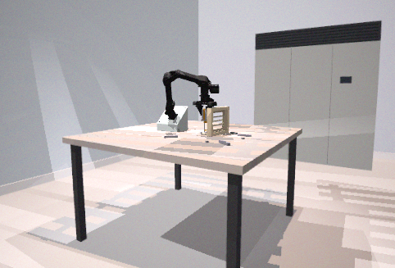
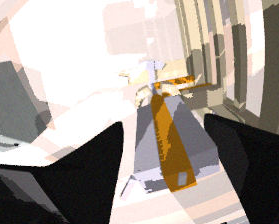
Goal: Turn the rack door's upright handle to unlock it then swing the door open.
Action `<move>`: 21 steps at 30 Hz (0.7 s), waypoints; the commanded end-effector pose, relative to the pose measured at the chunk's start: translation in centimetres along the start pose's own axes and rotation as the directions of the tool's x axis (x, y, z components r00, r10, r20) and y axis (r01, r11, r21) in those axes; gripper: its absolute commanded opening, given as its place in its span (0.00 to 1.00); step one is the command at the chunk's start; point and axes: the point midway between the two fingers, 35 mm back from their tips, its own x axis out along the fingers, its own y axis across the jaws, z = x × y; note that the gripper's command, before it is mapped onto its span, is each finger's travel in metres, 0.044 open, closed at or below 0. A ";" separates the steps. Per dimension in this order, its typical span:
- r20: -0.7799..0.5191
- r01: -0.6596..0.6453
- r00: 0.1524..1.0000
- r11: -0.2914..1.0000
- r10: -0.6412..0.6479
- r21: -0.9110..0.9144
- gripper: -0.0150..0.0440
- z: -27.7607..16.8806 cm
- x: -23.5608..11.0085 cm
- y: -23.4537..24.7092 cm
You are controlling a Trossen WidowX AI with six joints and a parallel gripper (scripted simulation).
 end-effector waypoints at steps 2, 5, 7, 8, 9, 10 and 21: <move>0.000 0.000 1.000 0.973 0.000 -0.231 0.74 0.0 0.0 0.0; 0.000 0.000 1.000 0.953 0.000 -0.302 0.74 0.0 0.0 0.0; 0.000 0.000 1.000 0.953 0.000 -0.302 0.74 0.0 0.0 0.0; 0.000 0.000 1.000 0.953 0.000 -0.302 0.74 0.0 0.0 0.0; 0.000 0.000 1.000 0.953 0.000 -0.302 0.74 0.0 0.0 0.0; 0.000 0.000 1.000 0.953 0.000 -0.302 0.70 0.0 0.0 0.0; 0.000 0.000 1.000 0.953 0.000 -0.302 0.38 0.0 0.0 0.0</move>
